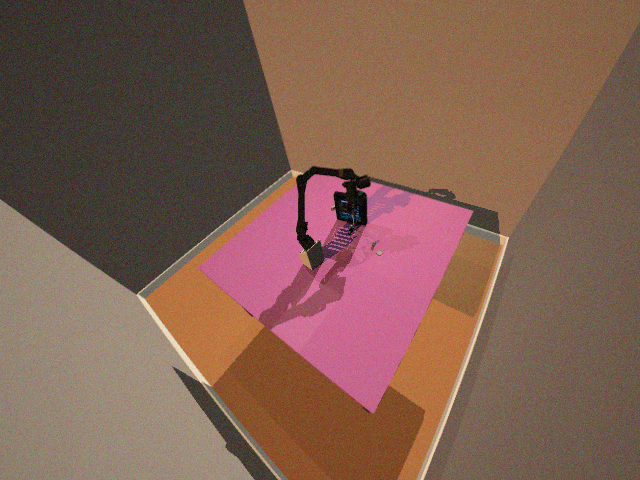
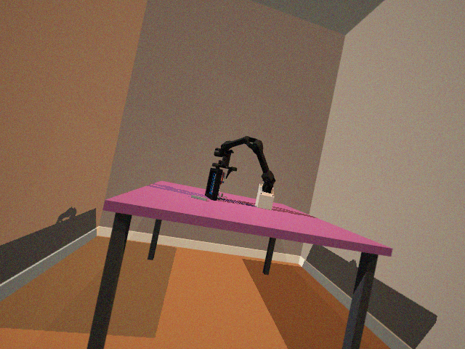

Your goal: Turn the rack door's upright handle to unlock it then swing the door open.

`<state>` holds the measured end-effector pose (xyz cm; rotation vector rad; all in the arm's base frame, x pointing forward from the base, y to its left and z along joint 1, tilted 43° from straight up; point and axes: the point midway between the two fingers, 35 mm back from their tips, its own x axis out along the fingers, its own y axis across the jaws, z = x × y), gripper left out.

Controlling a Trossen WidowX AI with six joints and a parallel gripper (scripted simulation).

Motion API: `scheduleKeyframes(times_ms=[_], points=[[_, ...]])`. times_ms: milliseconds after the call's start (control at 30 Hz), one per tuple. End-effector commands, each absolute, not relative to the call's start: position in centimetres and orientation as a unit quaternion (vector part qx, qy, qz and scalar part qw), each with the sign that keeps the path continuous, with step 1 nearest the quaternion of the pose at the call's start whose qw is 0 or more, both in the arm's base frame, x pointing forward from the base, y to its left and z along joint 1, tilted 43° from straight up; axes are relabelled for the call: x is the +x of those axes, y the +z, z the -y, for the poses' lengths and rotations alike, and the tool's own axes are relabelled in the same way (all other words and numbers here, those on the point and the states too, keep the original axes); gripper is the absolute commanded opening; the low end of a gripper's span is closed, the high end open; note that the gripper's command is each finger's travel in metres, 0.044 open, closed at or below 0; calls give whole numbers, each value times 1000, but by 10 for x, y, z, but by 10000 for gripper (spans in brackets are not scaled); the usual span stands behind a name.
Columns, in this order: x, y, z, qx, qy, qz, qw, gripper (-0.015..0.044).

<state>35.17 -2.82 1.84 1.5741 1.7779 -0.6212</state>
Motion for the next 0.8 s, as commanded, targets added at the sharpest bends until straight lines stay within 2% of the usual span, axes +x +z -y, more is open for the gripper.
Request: scheduleKeyframes(times_ms=[0,367,767], points=[[353,19,26,574,-178,-700,386,280],[353,19,26,449,17,-722,526,280],[353,19,26,275,228,-685,634,280]])
